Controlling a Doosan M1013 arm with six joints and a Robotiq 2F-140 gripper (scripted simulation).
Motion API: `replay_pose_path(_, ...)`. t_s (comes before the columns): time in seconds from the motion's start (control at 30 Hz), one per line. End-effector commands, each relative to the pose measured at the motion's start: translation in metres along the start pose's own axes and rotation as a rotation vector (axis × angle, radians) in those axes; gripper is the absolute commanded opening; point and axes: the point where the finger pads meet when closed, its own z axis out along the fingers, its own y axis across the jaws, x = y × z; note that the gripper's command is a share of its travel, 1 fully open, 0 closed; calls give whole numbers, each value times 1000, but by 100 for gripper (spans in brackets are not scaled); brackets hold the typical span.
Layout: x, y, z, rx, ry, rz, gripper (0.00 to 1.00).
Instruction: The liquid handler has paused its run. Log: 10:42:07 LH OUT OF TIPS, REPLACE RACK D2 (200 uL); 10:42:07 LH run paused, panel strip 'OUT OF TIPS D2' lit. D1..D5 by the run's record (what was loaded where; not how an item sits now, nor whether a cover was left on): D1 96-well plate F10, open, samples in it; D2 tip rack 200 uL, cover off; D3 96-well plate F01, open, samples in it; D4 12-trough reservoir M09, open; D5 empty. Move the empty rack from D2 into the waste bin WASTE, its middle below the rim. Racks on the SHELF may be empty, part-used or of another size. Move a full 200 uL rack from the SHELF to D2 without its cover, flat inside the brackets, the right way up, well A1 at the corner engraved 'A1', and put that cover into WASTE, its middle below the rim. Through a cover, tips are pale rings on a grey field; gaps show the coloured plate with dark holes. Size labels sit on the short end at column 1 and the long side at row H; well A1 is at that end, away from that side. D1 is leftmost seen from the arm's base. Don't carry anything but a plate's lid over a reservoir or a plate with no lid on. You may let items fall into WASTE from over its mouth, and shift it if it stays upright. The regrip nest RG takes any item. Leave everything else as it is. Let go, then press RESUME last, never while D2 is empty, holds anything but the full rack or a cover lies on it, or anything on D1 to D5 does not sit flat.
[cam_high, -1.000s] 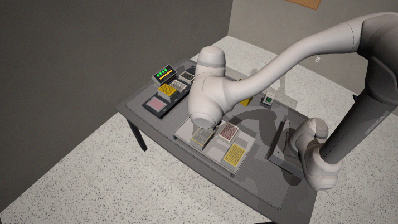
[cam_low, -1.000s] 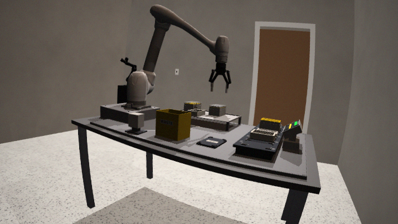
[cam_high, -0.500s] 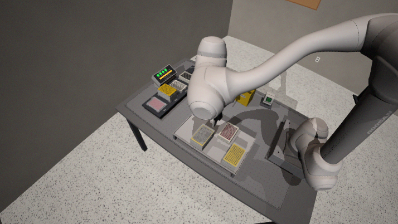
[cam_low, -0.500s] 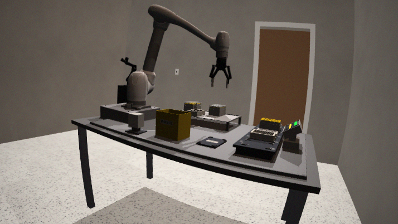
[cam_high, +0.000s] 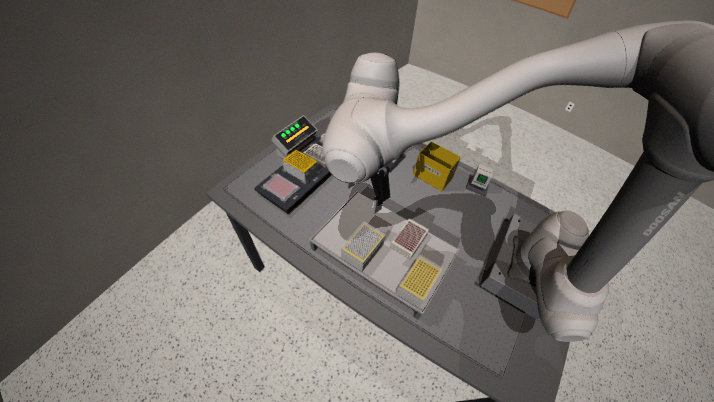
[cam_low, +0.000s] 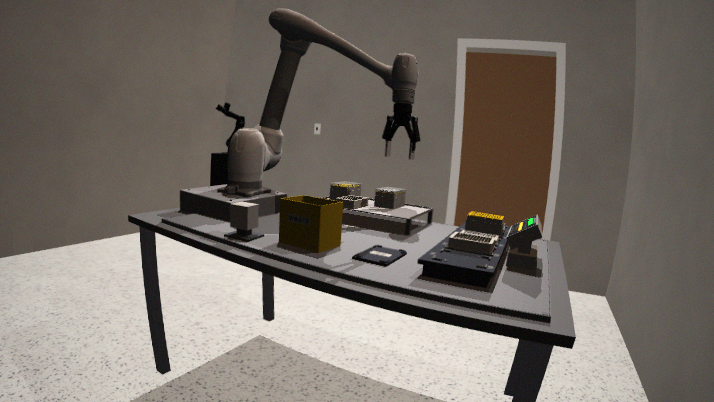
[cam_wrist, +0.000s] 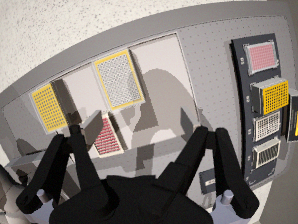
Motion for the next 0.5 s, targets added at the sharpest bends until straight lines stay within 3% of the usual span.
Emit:
replay_pose_path(0.0,-8,12,0,0,0,59,77)
replay_pose_path(0.47,-40,63,0,0,0,299,77)
